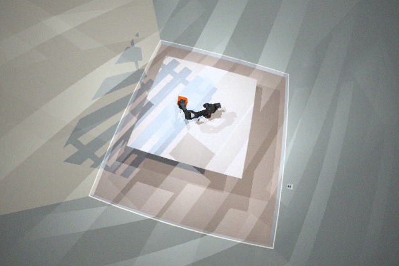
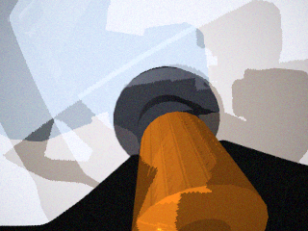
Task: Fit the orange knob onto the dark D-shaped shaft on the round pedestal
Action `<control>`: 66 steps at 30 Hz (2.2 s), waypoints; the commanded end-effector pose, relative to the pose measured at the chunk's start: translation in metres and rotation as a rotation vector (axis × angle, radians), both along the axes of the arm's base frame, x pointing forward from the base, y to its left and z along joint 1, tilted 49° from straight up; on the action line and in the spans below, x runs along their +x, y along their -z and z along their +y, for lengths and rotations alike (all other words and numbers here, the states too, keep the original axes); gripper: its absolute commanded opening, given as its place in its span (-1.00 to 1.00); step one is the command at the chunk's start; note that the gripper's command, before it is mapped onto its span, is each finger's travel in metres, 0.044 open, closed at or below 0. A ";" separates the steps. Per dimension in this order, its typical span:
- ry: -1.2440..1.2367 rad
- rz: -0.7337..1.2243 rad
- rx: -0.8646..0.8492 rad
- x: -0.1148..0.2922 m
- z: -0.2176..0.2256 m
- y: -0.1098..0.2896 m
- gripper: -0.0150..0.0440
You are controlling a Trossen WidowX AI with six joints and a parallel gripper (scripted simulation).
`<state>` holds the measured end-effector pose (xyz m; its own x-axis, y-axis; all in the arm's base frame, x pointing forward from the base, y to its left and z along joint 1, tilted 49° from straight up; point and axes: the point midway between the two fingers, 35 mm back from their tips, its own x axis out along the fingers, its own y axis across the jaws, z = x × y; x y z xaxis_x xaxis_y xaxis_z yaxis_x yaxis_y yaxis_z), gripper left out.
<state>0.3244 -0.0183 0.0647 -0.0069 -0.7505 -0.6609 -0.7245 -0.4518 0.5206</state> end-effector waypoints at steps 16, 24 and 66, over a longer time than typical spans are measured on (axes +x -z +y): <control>-0.142 0.157 -0.002 -0.002 0.003 -0.002 -0.49; -0.142 0.157 -0.002 0.001 0.004 -0.003 -0.49; -0.224 0.250 -0.001 0.000 0.003 -0.005 -0.49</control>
<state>0.3225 -0.0191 0.0672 -0.0137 -0.7524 -0.6585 -0.5193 -0.5575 0.6477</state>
